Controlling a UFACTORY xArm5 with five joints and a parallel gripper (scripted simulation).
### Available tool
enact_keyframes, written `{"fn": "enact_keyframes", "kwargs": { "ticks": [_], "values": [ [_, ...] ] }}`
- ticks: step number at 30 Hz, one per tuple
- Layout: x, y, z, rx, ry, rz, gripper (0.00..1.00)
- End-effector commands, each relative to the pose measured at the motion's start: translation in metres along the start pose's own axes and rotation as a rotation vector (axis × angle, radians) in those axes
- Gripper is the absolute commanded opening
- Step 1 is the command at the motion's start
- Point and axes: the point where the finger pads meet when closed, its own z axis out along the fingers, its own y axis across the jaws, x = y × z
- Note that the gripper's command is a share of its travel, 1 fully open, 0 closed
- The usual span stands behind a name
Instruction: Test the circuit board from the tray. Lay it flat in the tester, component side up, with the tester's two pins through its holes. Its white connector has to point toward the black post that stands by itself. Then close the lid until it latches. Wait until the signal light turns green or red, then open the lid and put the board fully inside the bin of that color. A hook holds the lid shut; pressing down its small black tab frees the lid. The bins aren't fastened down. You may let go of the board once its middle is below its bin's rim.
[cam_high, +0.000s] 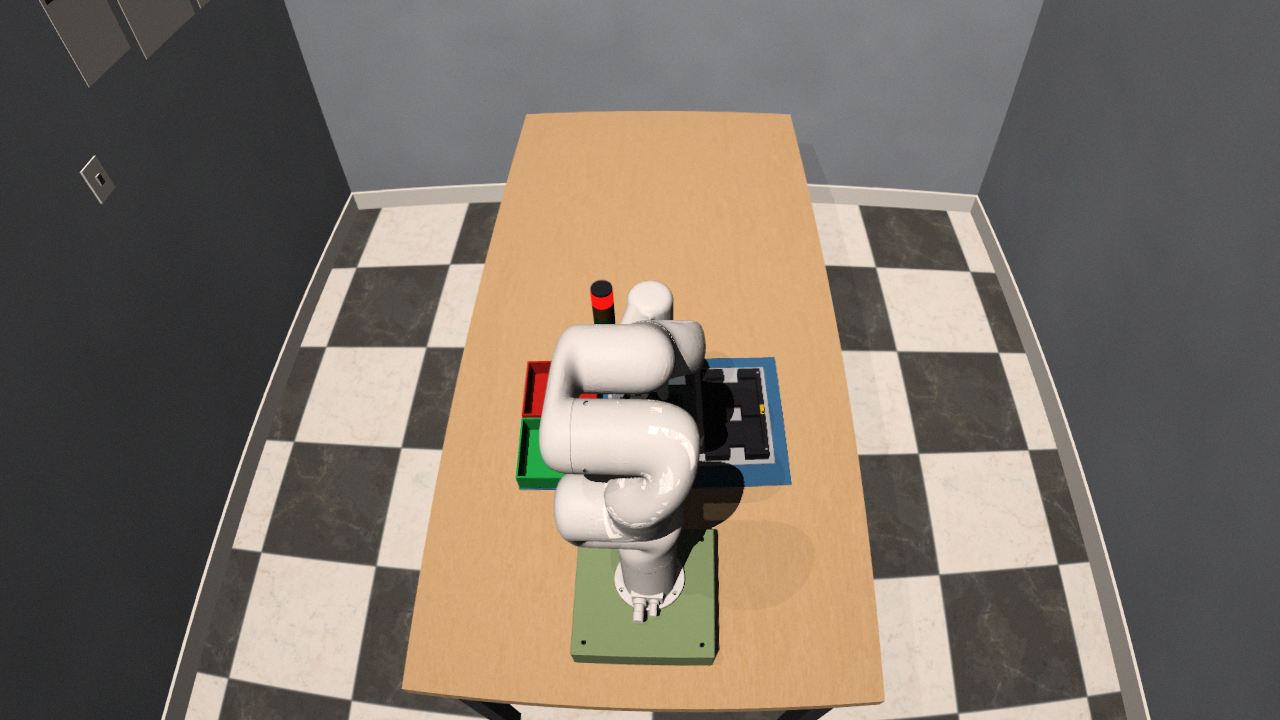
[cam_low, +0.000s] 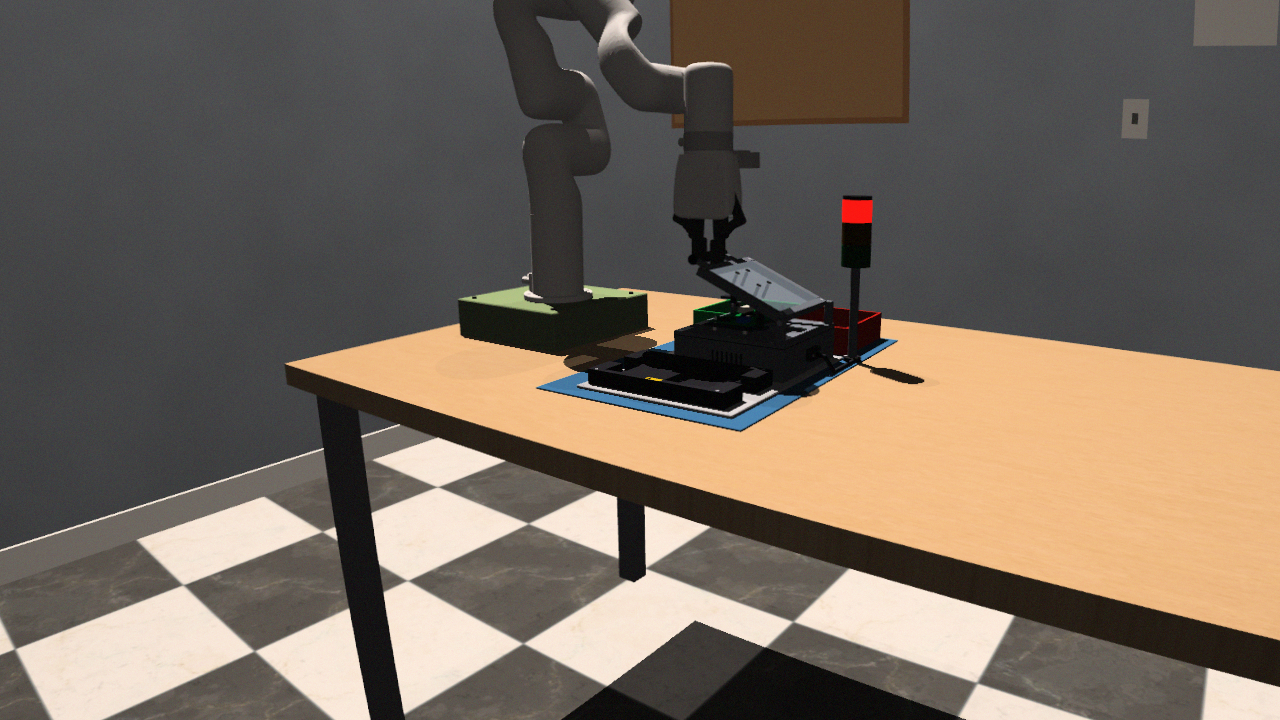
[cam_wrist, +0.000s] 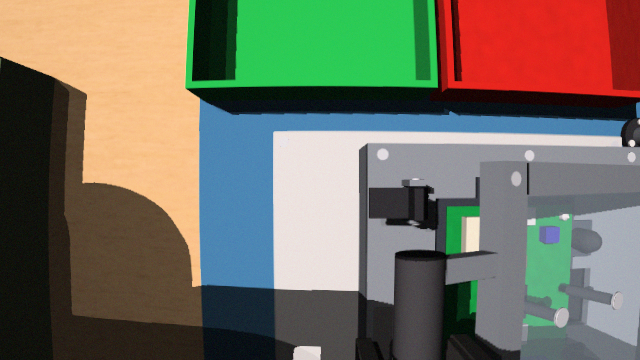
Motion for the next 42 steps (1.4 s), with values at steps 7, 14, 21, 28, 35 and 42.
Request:
{"fn": "enact_keyframes", "kwargs": {
  "ticks": [7, 14, 21, 28, 35, 42],
  "values": [
    [0.0, 0.0011, 0.0007, -0.003, 0.0, 0.0, 0.28],
    [0.0, 0.0011, 0.0008, -0.003, 0.0, 0.0, 0.28],
    [0.0, 0.0011, 0.0008, -0.003, 0.0, 0.0, 0.0],
    [0.0, 0.0011, 0.0008, -0.003, 0.0, 0.0, 0.0],
    [0.0, 0.0011, 0.0008, -0.003, 0.0, 0.0, 0.0],
    [0.0, 0.0011, 0.0008, -0.003, 0.0, 0.0, 0.0]
  ]
}}
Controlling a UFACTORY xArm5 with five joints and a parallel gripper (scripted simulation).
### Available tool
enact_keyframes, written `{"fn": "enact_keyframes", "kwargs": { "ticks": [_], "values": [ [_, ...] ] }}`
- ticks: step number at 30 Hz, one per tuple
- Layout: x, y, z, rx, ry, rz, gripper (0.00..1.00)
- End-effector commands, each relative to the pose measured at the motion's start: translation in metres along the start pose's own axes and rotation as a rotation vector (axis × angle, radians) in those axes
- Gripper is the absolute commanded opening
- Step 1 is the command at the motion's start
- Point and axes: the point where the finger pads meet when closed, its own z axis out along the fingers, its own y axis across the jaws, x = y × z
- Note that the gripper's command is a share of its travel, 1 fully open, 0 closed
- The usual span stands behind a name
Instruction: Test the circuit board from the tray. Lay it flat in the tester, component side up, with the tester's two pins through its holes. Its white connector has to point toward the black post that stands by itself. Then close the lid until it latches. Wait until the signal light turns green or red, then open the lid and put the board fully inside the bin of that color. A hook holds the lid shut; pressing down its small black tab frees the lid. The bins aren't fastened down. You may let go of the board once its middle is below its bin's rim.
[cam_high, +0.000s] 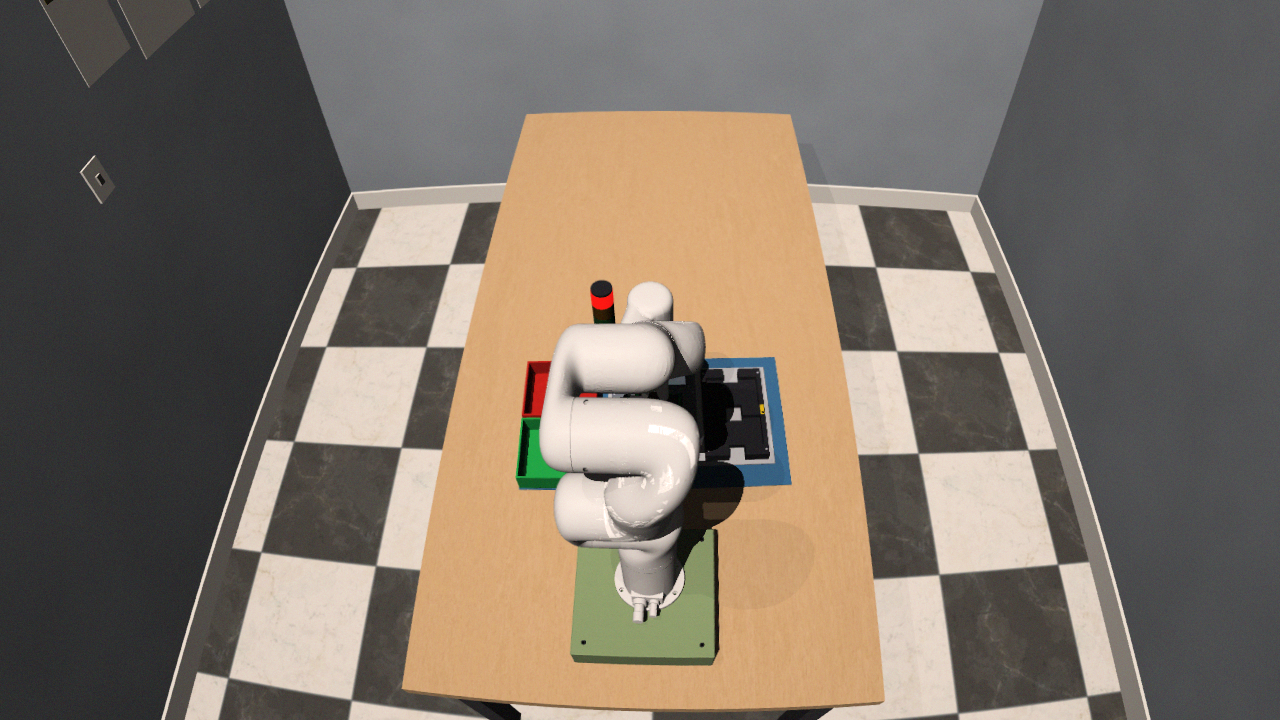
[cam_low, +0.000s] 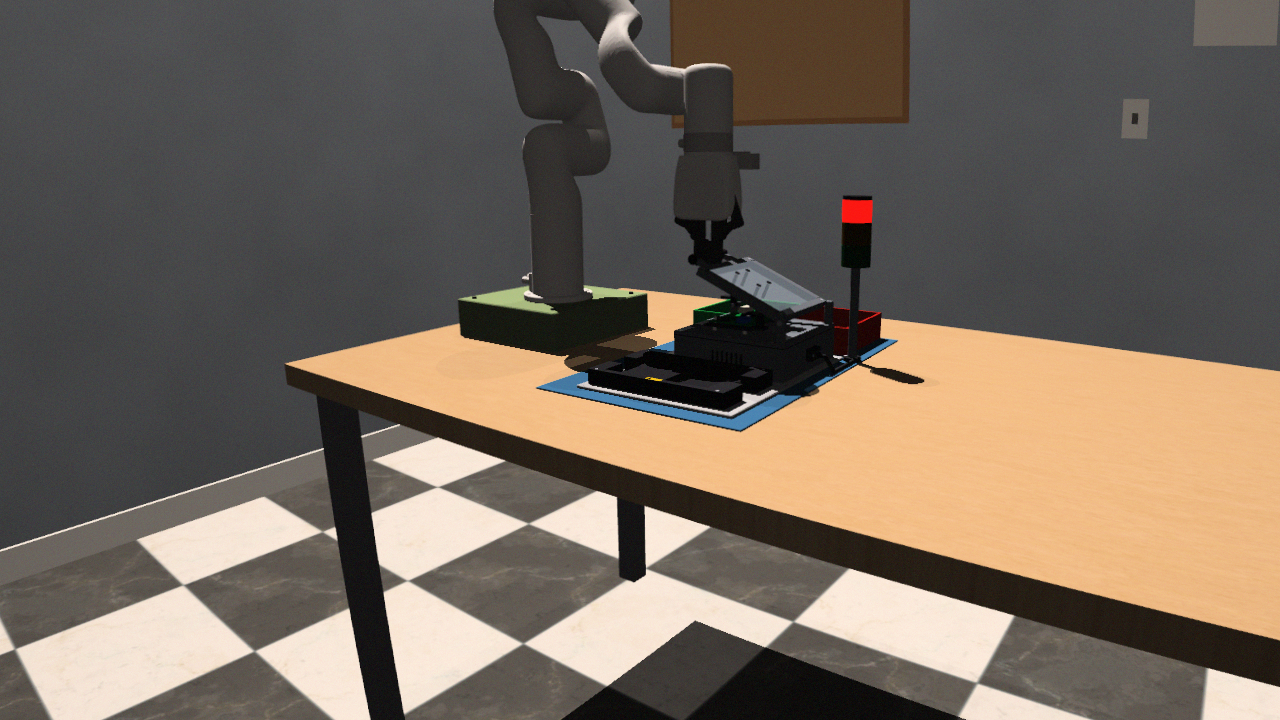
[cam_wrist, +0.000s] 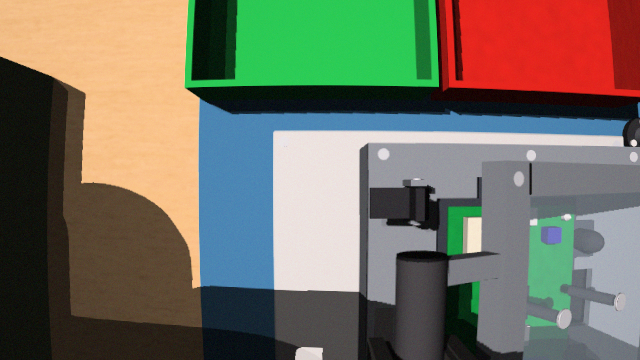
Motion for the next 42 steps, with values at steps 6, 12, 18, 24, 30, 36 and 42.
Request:
{"fn": "enact_keyframes", "kwargs": {
  "ticks": [6, 12, 18, 24, 30, 36, 42],
  "values": [
    [0.0, 0.001, -0.001, -0.003, 0.0, 0.0, 0.0],
    [0.0, 0.001, -0.001, -0.003, 0.0, 0.0, 0.0],
    [0.0, 0.001, -0.001, -0.003, 0.0, 0.0, 0.0],
    [0.0, 0.004, -0.006, -0.003, 0.0, 0.0, 0.0],
    [0.0, 0.008, -0.015, -0.003, 0.0, 0.0, 0.0],
    [0.0, 0.019, -0.035, -0.003, 0.0, 0.0, 0.0],
    [0.0, 0.03, -0.05, -0.003, 0.0, 0.0, 0.0]
  ]
}}
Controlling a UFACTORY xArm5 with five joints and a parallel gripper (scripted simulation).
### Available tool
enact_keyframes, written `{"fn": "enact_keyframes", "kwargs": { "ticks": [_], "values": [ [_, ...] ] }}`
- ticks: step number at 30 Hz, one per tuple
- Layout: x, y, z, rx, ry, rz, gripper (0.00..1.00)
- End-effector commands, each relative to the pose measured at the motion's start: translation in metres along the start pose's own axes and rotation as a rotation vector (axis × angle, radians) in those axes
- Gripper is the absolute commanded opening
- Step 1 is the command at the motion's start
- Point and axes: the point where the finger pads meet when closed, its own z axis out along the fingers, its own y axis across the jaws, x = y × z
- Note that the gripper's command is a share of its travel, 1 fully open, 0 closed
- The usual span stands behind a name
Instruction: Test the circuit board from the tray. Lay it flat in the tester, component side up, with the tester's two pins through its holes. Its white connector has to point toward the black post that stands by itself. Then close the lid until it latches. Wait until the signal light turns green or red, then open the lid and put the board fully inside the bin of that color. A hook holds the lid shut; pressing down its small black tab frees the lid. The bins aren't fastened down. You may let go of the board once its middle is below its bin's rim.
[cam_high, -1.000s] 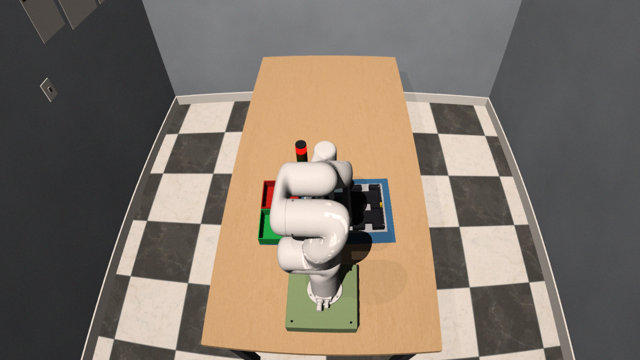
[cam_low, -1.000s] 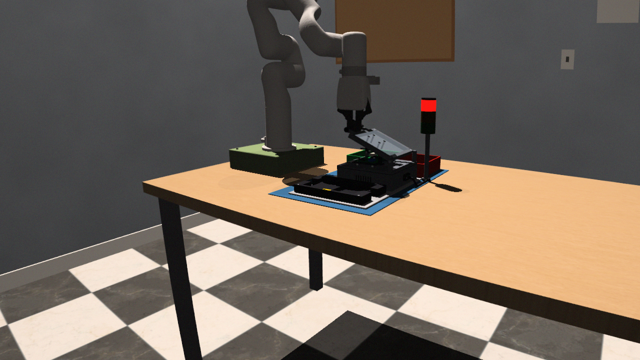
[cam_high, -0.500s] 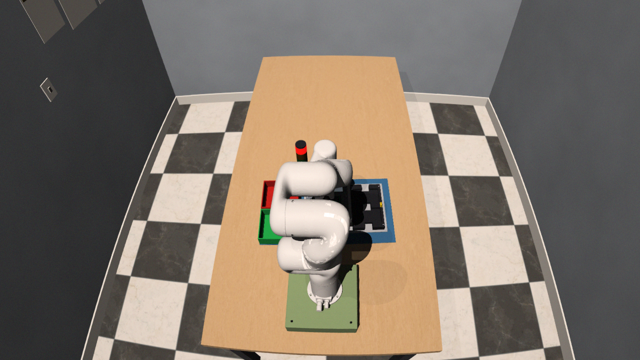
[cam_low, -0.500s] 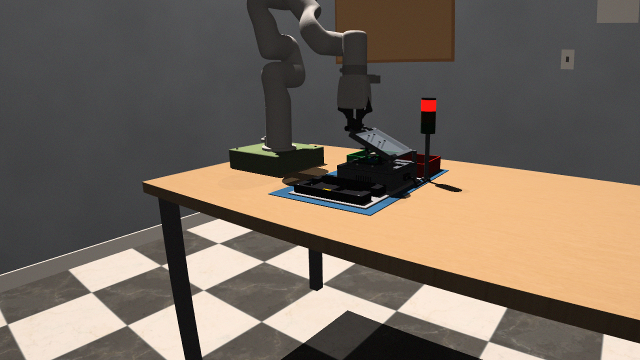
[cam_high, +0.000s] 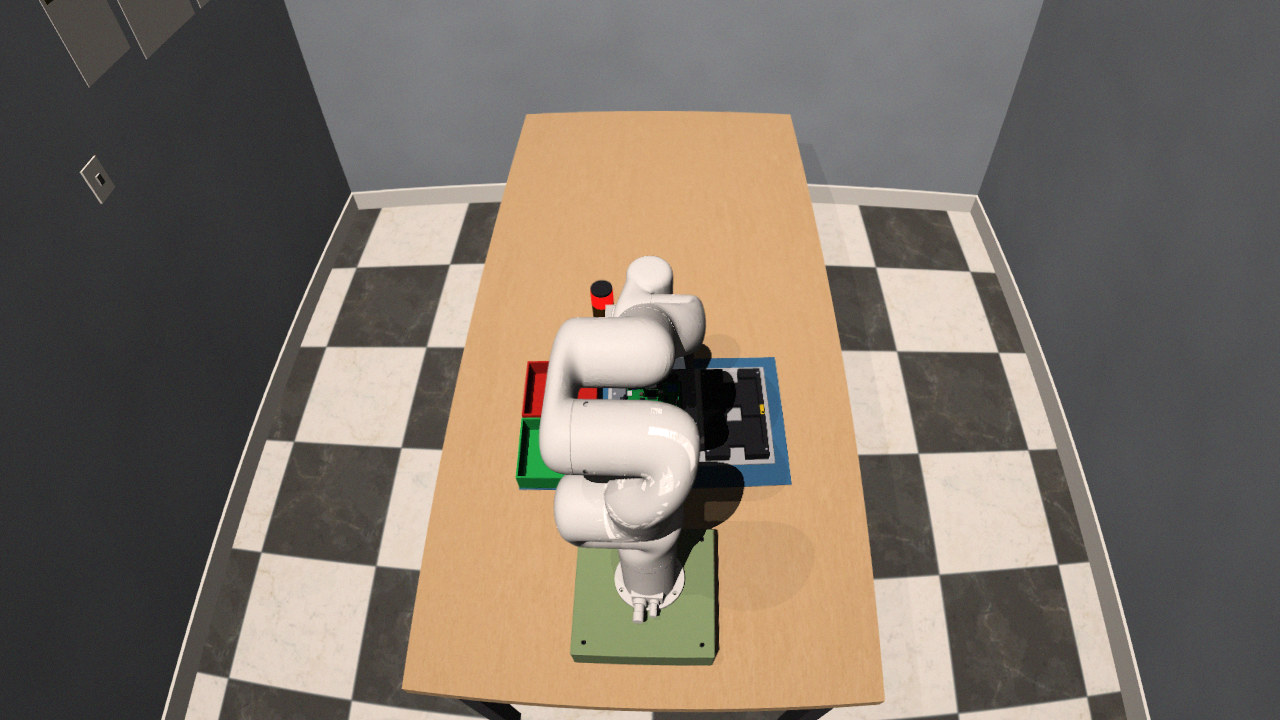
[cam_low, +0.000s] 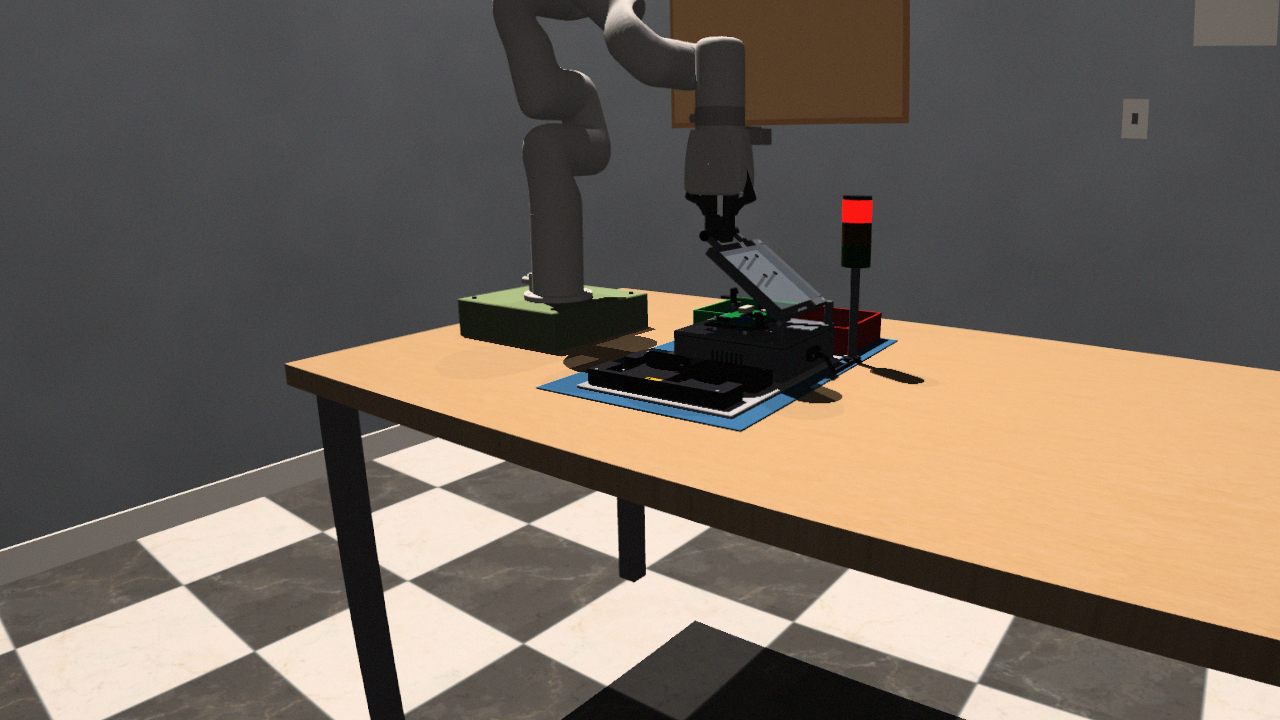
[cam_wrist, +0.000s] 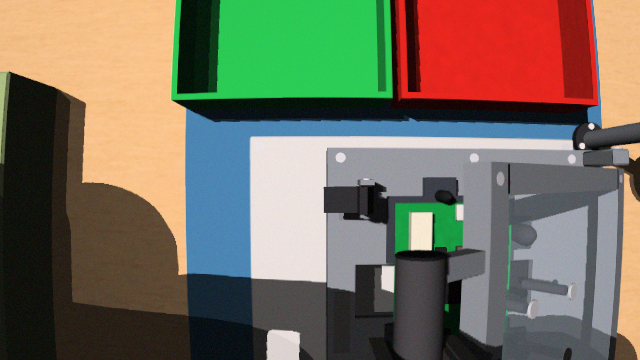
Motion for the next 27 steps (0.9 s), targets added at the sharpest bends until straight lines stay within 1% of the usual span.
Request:
{"fn": "enact_keyframes", "kwargs": {
  "ticks": [1, 9, 17, 18, 27],
  "values": [
    [-0.0002, 0.0105, -0.0134, -0.005, 0.0, 0.0, 0.0],
    [-0.0002, 0.0149, -0.0189, -0.005, 0.0, 0.0, 0.0],
    [-0.0002, 0.0152, -0.0192, -0.005, 0.0, 0.0, 0.0],
    [-0.0002, 0.0152, -0.0192, -0.005, 0.0, 0.0, 0.28],
    [-0.0002, 0.0152, -0.0192, -0.005, 0.0, 0.0, 0.28]
  ]
}}
